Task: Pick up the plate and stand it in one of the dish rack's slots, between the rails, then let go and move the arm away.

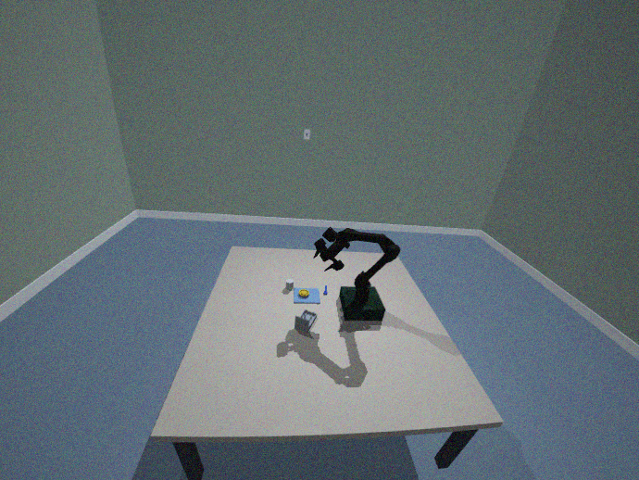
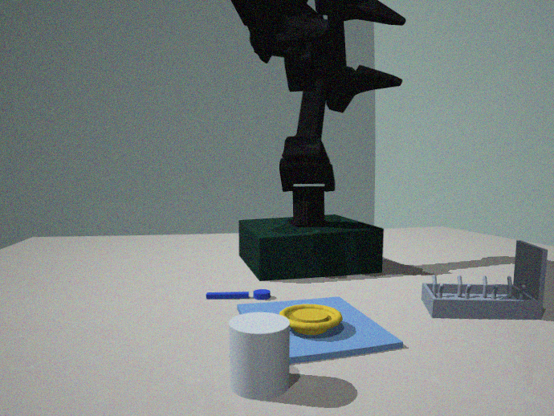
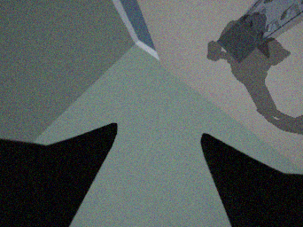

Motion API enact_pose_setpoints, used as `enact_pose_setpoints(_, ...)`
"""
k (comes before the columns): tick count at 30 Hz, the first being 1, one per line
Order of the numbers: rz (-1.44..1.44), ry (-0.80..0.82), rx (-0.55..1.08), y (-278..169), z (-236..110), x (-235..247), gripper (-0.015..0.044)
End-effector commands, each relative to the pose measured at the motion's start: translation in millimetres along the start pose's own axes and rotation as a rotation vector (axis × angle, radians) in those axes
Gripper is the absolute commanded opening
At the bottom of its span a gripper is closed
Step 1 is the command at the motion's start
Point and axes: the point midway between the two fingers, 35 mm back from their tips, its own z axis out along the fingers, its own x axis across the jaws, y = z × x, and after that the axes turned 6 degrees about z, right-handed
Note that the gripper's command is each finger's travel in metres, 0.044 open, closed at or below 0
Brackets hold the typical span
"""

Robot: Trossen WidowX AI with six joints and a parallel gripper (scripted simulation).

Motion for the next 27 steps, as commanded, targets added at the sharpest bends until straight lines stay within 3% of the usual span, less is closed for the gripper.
enact_pose_setpoints(1, -0.003, -0.001, -0.003, 0.6, 0.2, 0.1, 0.0400)
enact_pose_setpoints(27, -0.522, -0.378, -0.307, 102.3, 22.8, -4.3, 0.0400)
